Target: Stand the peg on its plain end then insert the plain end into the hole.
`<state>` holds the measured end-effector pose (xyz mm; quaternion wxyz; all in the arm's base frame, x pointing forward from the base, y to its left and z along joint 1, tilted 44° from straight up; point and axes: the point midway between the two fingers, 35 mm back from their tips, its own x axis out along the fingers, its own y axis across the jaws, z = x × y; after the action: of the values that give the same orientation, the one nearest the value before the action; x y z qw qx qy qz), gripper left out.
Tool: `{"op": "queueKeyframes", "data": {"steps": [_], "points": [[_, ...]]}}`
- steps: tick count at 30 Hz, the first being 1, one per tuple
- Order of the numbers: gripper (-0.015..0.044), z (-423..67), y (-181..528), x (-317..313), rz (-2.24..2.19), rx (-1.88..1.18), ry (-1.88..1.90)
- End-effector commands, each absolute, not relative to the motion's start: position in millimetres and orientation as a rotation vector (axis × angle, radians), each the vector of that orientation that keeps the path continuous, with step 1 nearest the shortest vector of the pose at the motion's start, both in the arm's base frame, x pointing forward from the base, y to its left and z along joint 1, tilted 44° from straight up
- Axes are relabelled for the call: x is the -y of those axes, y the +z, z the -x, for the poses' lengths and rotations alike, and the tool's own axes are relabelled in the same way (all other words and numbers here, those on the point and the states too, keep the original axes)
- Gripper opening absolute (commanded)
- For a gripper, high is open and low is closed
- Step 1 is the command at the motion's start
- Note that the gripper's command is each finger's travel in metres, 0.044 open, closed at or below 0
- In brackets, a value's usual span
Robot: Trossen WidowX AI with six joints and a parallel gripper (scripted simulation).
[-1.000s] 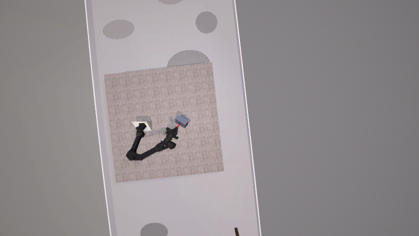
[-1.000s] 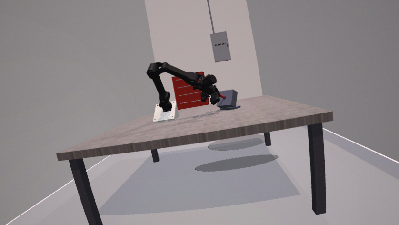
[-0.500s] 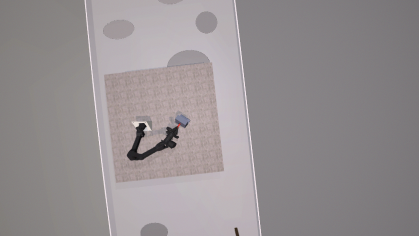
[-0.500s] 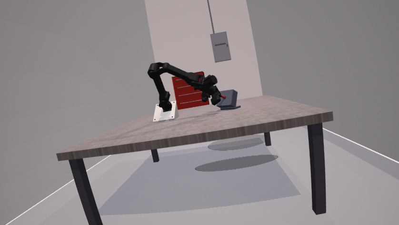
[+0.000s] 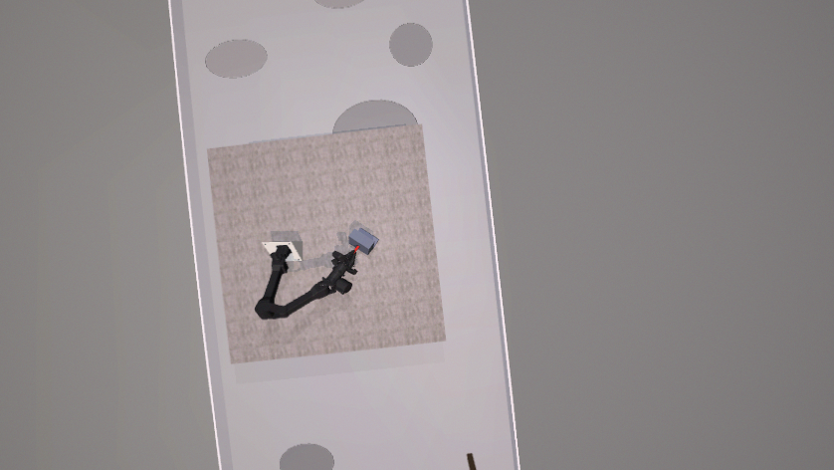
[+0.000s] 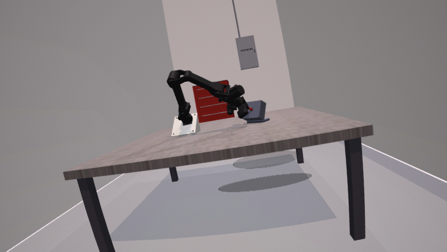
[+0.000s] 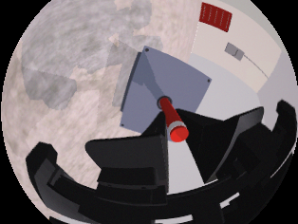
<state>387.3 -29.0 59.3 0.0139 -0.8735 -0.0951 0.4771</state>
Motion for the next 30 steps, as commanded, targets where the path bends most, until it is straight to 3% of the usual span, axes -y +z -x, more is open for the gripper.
{"op": "queueKeyframes", "data": {"steps": [1,30], "points": [[0.0,-389,55,29,2.715,0.286,1.491],[0.0,-395,45,27,2.718,0.297,1.489]]}}
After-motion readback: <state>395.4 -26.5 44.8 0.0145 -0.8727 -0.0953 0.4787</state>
